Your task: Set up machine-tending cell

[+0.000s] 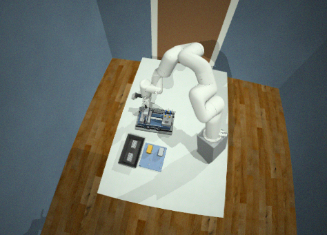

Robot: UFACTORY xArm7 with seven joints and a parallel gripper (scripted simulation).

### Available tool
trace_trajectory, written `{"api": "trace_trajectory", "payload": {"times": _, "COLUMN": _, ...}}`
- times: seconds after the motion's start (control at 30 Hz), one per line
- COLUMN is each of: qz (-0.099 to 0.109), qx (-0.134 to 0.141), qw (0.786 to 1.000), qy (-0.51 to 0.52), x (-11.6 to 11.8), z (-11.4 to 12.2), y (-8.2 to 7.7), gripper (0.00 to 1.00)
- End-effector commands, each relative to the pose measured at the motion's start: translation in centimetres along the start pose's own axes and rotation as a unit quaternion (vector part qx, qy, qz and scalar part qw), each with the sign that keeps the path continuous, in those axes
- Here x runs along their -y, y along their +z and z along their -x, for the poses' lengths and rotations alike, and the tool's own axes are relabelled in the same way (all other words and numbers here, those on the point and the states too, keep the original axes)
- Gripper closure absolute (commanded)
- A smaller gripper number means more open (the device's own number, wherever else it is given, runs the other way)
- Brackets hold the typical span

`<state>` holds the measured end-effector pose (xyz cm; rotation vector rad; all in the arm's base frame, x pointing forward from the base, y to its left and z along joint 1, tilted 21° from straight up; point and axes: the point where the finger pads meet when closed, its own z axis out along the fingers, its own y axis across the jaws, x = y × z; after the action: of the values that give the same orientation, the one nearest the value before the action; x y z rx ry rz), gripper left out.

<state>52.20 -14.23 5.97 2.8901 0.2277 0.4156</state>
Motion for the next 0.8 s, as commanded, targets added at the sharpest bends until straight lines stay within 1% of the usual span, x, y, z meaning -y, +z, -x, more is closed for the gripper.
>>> {"api": "trace_trajectory", "payload": {"times": 0.0, "qz": 0.001, "qx": -0.002, "qw": 1.0, "qy": 0.0, "x": 0.02, "z": -0.16, "y": -0.12, "gripper": 1.0}}
{"api": "trace_trajectory", "payload": {"times": 0.77, "qz": 0.001, "qx": -0.002, "qw": 1.0, "qy": 0.0, "x": 0.55, "z": -0.16, "y": -0.12, "gripper": 1.0}}
